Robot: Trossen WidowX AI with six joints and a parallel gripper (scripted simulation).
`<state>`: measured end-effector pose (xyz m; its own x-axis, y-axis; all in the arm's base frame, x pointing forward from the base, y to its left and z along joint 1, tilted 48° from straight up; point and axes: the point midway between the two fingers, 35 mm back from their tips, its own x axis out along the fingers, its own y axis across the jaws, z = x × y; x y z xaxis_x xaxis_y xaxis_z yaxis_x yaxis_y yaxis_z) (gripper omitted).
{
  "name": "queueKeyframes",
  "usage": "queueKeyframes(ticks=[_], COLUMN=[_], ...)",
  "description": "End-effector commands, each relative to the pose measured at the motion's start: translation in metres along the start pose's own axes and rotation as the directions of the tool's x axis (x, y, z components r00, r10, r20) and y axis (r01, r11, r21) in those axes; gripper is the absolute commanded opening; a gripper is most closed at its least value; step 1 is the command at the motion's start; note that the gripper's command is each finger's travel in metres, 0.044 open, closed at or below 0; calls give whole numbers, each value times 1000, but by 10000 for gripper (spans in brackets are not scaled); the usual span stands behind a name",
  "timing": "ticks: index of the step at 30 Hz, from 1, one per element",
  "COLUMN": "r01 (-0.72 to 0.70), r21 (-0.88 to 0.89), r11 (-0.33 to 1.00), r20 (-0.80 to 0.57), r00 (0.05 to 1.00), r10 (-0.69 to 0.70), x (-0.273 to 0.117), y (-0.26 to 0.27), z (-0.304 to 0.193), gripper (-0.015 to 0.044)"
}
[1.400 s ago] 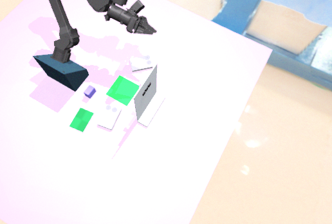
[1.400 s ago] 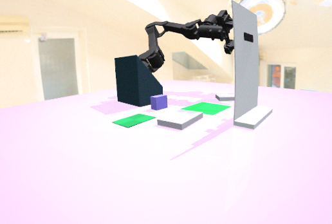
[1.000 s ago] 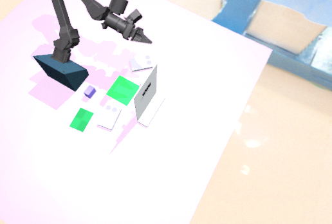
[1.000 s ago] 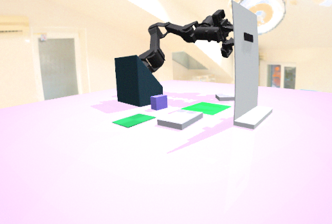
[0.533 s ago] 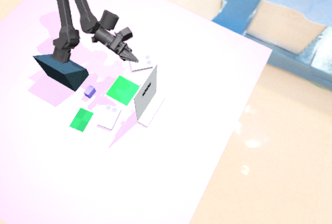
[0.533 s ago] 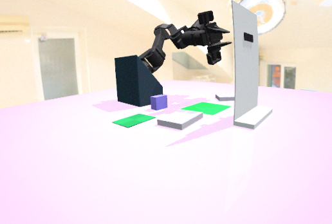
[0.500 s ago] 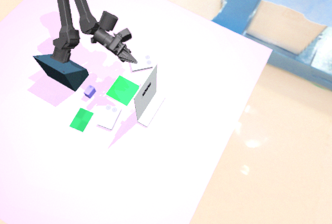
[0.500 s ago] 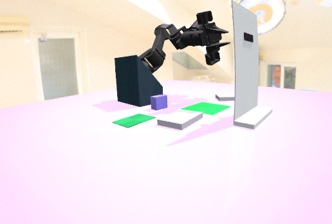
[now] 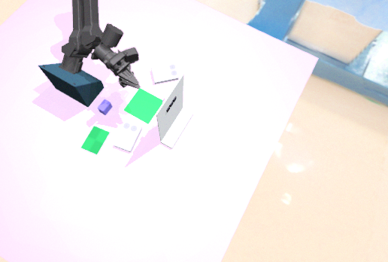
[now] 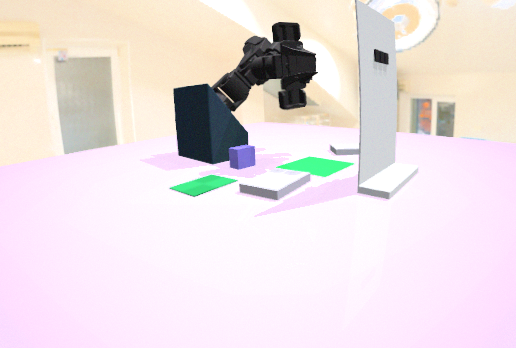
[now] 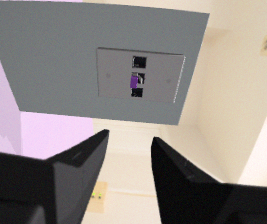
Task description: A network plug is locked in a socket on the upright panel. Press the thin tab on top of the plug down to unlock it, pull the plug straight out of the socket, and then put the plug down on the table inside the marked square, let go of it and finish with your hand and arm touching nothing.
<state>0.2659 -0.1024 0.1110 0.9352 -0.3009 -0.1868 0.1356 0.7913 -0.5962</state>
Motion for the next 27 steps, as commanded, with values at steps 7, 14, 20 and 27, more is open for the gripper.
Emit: queueKeyframes(ticks=[7,14,20,27], r01=[10,22,32,43], r21=[-38,-57,-72,-88], r11=[999,998,997,995], r20=[-6,-7,-7,-7], r00=[1000,1000,999,999], r10=[-10,-23,-33,-44], x=[7,24,39,55], y=[-1,-2,-1,2], z=[-1,4,7,10], gripper=[156,156,156,156])
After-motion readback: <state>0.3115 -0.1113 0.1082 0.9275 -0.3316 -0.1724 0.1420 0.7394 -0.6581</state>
